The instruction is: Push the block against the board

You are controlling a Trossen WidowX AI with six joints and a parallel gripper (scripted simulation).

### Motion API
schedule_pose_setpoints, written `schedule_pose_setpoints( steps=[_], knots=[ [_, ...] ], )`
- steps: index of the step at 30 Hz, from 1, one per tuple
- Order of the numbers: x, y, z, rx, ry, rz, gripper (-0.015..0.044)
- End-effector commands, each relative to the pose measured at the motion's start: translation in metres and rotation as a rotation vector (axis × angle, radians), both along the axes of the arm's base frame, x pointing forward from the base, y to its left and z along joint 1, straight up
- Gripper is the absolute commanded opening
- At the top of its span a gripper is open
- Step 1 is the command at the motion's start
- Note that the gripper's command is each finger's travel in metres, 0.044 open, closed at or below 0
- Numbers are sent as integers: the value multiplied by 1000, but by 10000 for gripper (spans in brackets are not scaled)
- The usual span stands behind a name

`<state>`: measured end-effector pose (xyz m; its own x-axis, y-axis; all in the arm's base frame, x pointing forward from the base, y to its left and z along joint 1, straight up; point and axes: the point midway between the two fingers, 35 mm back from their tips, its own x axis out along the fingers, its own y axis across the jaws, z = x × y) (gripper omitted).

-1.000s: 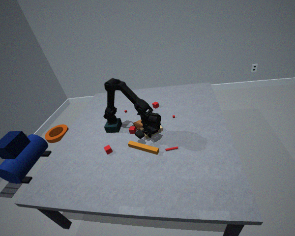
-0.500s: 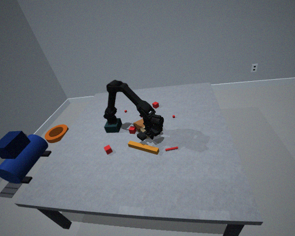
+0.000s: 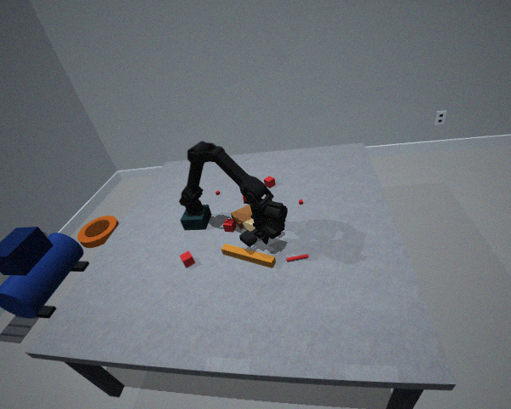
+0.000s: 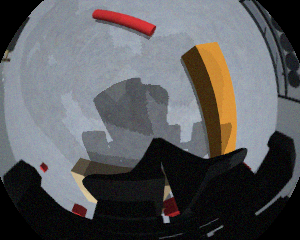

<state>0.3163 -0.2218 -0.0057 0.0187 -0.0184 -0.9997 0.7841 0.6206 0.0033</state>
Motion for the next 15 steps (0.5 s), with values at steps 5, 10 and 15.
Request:
schedule_pose_setpoints(
  steps=[5, 10, 15],
  knots=[
    [0, 0, 49, 0, -5, 2, 0],
    [4, 1, 46, -9, -12, 23, 0],
    [17, 18, 46, -10, -9, 191, 0]
  ],
)
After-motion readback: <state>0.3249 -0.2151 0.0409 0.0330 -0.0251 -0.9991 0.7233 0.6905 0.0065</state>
